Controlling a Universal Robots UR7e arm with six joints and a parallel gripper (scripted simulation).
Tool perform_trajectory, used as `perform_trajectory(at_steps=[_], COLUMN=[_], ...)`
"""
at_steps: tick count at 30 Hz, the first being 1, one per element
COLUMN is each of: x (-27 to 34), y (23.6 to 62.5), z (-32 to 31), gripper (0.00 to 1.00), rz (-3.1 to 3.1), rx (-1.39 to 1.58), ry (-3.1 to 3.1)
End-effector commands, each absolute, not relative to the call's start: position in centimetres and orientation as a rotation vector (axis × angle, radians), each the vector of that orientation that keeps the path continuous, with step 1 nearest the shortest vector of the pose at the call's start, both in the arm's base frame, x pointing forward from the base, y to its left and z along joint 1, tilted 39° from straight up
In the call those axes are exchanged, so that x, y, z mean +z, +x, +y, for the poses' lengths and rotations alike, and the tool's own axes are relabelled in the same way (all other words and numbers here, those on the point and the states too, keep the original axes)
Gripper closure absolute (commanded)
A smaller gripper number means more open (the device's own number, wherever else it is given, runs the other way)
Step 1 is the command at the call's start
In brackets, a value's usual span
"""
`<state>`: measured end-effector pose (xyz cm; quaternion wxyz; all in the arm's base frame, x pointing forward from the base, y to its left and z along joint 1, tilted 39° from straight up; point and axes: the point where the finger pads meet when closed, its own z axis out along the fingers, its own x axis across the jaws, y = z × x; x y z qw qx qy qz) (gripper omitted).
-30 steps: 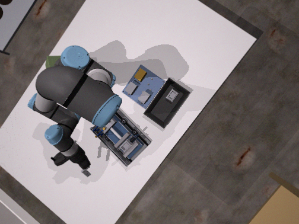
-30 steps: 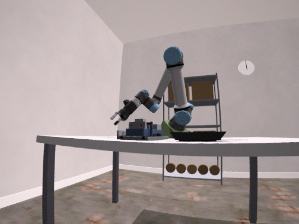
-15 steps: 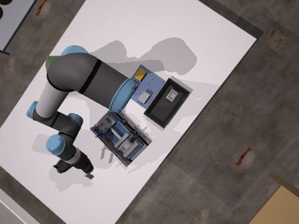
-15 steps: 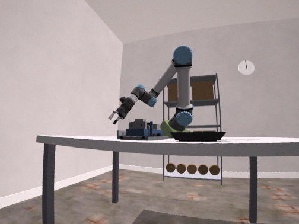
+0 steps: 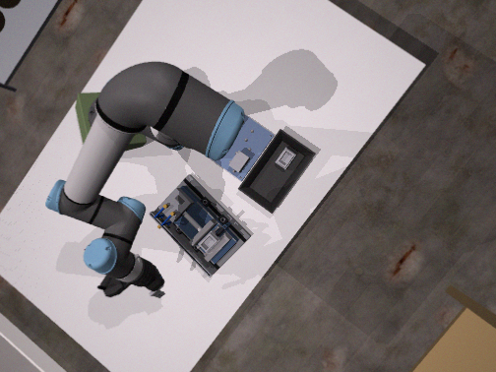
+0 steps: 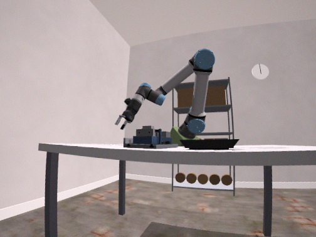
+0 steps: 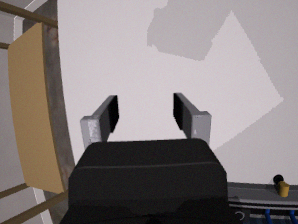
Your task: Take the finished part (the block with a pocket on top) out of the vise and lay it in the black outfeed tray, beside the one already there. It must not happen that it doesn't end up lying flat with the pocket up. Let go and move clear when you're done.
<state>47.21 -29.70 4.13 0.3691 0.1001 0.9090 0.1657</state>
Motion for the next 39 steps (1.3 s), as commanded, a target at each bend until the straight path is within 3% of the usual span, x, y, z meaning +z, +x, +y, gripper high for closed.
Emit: perform_trajectory(at_steps=[1,39], x=[5.8,19.4], y=[47.7,45.5], z=[-28.8,-16.9], gripper=[0.0,0.0], rz=[2.386,2.638], rx=[0.484,0.757], ry=[0.226,0.028])
